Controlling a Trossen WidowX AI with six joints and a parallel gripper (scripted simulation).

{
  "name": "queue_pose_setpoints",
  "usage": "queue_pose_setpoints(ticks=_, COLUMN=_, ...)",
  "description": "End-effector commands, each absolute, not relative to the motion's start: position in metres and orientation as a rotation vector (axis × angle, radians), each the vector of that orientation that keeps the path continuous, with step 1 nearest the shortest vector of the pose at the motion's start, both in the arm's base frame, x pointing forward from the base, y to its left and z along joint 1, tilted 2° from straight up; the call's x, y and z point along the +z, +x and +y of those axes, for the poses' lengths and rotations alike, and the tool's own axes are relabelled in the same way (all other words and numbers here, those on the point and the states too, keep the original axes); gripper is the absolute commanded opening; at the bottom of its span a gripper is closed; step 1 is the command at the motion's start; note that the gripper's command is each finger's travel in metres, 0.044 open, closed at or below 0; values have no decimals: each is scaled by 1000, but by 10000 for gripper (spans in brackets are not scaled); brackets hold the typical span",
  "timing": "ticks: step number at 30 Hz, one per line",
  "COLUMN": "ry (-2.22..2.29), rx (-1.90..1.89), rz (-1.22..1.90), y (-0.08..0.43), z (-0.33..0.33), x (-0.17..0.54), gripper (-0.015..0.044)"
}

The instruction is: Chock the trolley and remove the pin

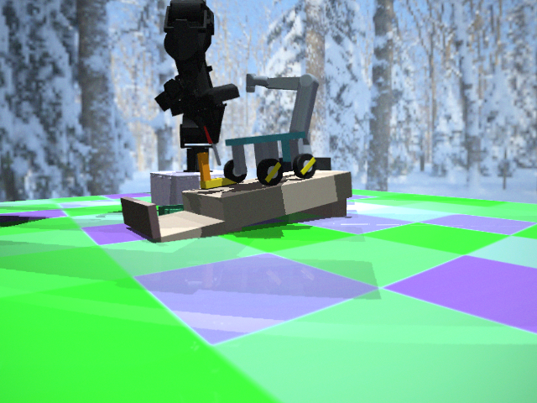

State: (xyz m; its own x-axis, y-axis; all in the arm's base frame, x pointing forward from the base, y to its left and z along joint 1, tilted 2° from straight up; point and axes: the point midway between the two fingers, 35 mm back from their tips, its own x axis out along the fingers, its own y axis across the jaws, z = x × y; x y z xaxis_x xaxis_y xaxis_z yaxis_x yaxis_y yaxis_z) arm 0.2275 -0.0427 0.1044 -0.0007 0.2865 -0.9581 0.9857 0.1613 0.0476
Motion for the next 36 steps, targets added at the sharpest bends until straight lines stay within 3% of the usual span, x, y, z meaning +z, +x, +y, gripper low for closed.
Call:
queue_pose_setpoints(ticks=1, ry=1293, rx=-917, rz=1475, y=229, z=-58, x=102, gripper=0)
queue_pose_setpoints(ticks=14, ry=1318, rx=-953, rz=1454, y=231, z=-82, x=98, gripper=0)
queue_pose_setpoints(ticks=36, ry=1773, rx=-1497, rz=1006, y=229, z=-78, x=98, gripper=0)
